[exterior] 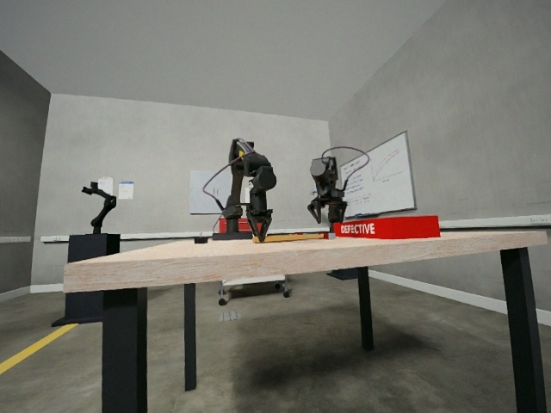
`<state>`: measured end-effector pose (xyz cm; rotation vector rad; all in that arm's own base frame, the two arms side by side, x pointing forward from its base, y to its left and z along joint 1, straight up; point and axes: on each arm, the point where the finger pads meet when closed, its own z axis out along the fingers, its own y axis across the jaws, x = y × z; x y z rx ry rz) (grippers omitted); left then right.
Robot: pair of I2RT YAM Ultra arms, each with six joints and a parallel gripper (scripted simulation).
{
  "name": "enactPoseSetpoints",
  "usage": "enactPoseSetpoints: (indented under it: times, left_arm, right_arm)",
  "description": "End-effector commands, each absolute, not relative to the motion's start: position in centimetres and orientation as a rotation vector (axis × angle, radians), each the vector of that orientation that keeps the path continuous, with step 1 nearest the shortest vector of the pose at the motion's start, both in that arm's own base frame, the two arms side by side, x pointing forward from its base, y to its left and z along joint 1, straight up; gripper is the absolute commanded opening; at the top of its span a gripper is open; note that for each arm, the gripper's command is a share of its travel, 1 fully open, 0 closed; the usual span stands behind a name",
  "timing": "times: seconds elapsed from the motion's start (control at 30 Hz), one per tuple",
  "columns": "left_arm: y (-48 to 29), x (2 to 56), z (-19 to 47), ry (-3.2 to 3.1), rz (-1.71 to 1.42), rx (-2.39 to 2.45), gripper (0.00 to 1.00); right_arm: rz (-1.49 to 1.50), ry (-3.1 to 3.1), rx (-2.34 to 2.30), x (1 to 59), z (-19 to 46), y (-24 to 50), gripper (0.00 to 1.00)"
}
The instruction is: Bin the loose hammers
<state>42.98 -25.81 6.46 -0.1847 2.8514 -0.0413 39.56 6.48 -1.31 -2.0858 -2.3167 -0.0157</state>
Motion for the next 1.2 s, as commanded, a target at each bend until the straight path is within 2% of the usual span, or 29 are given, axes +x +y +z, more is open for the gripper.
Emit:
enactPoseSetpoints:
  times: [0.0,0.37,0.7,1.17]
  left_arm:
    - [-26.8,42.8,9.3,2.825,-0.071,-0.181,1.00]
    - [-27.2,42.9,8.2,2.857,-0.092,-0.047,1.00]
    - [-27.4,42.4,7.6,2.804,-0.242,0.636,1.00]
    - [-27.2,41.5,7.1,2.523,-0.392,1.277,1.00]
  right_arm:
    - [-0.048,-2.335,-2.137,40.4,-0.1,5.6,0.25]
    - [-0.048,-2.335,-2.137,40.4,-0.1,5.6,0.25]
    - [-0.048,-2.335,-2.137,40.4,-0.1,5.6,0.25]
    - [-0.048,-2.335,-2.137,40.4,-0.1,5.6,0.25]
